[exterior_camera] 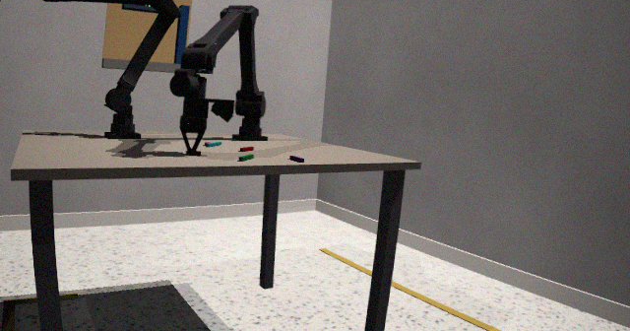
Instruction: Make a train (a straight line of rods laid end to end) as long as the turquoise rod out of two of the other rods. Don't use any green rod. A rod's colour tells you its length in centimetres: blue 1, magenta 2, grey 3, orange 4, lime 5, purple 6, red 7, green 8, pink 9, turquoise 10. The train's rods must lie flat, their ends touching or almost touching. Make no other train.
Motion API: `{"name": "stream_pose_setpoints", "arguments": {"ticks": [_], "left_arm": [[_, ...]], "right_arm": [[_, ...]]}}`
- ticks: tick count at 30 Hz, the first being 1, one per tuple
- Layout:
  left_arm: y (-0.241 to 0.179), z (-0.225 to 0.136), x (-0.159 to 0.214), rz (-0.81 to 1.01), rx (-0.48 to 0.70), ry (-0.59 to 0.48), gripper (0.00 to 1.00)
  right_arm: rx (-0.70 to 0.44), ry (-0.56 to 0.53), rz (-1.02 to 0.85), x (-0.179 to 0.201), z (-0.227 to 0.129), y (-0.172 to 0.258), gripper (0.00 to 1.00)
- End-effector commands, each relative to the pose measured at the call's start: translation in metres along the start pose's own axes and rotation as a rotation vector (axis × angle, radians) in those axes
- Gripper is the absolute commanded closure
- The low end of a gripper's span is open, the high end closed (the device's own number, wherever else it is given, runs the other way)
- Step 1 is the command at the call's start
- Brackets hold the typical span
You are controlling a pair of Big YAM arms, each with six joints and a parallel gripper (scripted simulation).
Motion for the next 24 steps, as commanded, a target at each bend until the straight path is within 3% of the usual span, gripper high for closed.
{"name": "stream_pose_setpoints", "arguments": {"ticks": [1, 24], "left_arm": [[-0.0059, -0.0122, 0.0083, 0.001, 0.034, 0.017, 0.96], [-0.0069, -0.0171, 0.0089, 0.001, 0.039, 0.020, 0.96]], "right_arm": [[0.001, -0.057, 0.007, -0.0369, 0.0033, -0.0003, 0.00], [0.001, -0.057, 0.007, -0.0369, 0.0033, -0.0003, 0.00]]}}
Point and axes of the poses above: on each arm, the point where the finger pads meet when closed, its own z axis out along the fingers, its own y axis across the jaws, x = y × z, the point moved 2 cm from there along -z, back along the fingers, and after that the axes turned 5 degrees about -z, right-handed, at the moved point
